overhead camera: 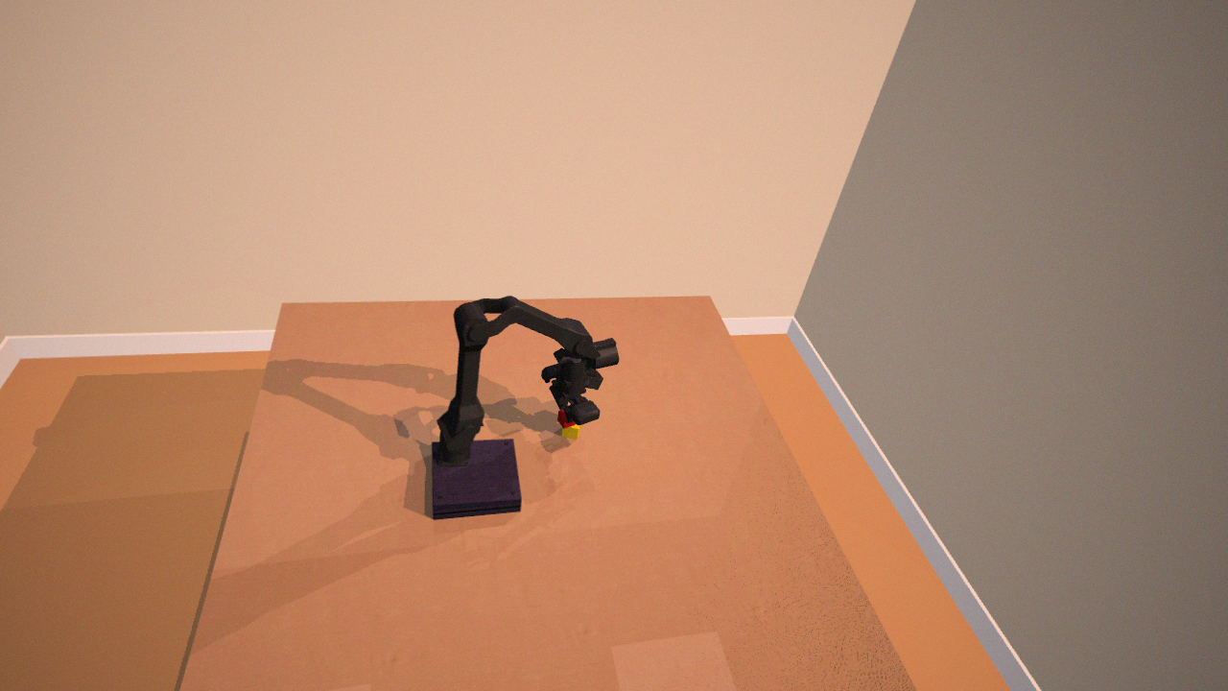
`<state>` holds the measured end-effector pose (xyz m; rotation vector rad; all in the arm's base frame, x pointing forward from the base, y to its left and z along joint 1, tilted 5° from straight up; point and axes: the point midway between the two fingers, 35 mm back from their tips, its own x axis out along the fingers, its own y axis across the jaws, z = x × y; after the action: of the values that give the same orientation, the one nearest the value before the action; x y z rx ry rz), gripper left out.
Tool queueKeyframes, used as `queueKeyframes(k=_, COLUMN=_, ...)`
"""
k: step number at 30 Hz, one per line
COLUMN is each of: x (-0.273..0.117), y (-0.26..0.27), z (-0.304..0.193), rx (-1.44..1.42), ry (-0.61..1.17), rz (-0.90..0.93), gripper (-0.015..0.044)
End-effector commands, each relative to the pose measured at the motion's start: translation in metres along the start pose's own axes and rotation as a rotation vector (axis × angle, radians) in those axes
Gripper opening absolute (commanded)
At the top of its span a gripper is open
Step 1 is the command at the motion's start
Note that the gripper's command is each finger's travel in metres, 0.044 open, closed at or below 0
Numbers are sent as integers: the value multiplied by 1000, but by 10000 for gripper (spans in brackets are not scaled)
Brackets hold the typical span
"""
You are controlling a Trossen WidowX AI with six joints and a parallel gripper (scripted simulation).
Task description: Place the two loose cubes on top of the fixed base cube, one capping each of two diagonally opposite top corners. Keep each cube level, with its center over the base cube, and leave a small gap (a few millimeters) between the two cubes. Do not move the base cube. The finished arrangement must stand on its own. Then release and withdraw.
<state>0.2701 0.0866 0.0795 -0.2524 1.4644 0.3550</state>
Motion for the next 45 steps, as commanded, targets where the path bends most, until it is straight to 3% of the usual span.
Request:
queueKeyframes(k=1, x=1, y=-1, z=0, rx=3, ry=1, rz=-5, gripper=105)
queueKeyframes(k=17, x=2, y=-1, z=0, rx=3, ry=1, rz=-5, gripper=105)
queueKeyframes(k=21, x=2, y=-1, z=0, rx=3, ry=1, rz=-5, gripper=205)
queueKeyframes(k=45, x=-24, y=0, z=0, rx=0, ry=1, rz=0, gripper=205)
